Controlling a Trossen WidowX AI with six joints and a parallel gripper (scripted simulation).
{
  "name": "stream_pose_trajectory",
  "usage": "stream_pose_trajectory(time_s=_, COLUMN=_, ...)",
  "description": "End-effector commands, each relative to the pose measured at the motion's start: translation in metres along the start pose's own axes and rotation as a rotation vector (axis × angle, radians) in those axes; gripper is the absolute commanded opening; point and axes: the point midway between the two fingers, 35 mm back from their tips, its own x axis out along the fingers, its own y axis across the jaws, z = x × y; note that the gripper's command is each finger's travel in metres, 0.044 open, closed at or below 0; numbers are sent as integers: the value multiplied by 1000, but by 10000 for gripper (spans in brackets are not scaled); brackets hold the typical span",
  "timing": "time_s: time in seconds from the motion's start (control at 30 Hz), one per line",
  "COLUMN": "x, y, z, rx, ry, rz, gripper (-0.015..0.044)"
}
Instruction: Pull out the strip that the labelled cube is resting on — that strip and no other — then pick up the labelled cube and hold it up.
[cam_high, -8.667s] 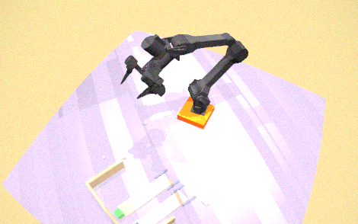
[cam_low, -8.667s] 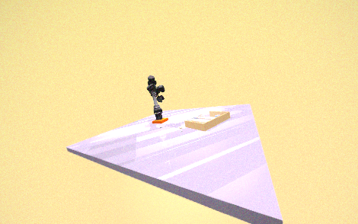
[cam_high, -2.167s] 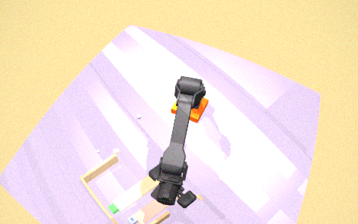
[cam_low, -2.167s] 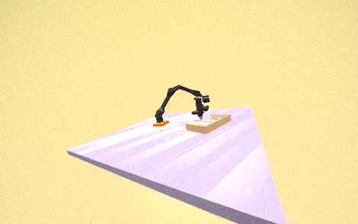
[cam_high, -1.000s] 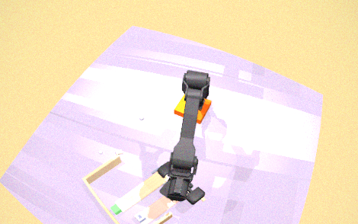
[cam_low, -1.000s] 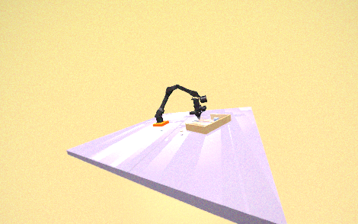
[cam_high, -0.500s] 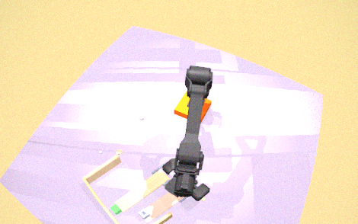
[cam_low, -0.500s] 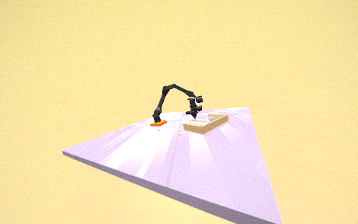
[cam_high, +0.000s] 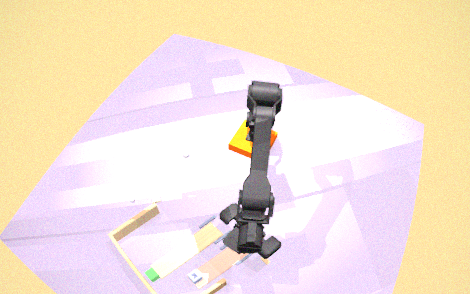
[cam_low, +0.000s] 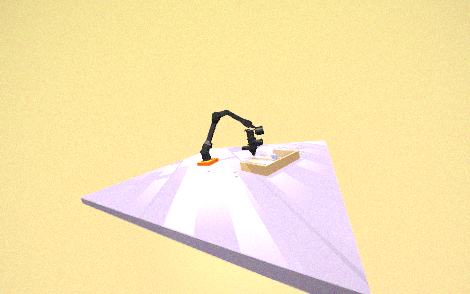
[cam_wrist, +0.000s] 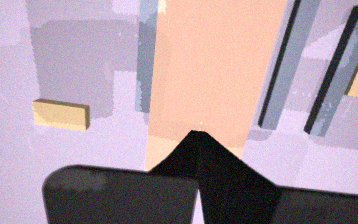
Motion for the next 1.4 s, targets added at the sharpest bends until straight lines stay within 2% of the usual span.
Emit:
stream_pose_trajectory(time_s=0.0, x=6, y=0, z=-14, rx=-3, ry=23, rz=-10, gripper=0)
stream_pose_trajectory(time_s=1.37, x=6, y=1, z=-78, rx=-3, ry=29, rz=-10, gripper=0)
